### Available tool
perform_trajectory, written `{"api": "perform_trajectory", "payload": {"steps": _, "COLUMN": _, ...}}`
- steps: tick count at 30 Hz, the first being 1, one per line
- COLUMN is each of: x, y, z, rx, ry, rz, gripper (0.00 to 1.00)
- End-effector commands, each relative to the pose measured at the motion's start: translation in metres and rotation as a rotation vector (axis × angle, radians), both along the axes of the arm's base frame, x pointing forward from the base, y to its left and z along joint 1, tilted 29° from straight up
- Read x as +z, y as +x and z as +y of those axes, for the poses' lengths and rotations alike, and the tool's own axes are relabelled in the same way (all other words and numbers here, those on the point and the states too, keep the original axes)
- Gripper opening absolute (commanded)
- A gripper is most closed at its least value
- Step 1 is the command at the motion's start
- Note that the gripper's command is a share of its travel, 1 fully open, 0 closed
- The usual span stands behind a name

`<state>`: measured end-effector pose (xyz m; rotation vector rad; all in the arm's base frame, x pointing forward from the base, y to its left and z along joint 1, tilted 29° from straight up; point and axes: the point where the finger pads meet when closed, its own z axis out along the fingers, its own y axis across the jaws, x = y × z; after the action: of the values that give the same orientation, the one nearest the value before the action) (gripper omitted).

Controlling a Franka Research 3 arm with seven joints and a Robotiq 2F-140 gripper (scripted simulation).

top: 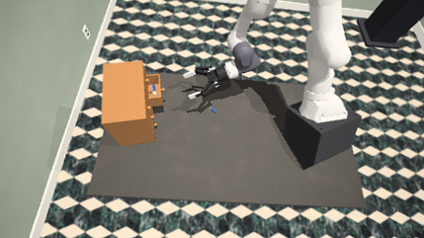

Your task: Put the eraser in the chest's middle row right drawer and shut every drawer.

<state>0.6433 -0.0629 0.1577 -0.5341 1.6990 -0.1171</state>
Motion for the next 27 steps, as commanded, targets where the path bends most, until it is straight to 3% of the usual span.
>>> {"api": "perform_trajectory", "payload": {"steps": 1, "x": -0.001, "y": 0.0, "z": -0.005, "rx": -0.012, "ry": -0.048, "rz": -0.016, "gripper": 1.0}}
{"api": "perform_trajectory", "payload": {"steps": 27, "x": -0.004, "y": 0.0, "z": -0.024, "rx": -0.067, "ry": -0.096, "rz": -0.029, "gripper": 1.0}}
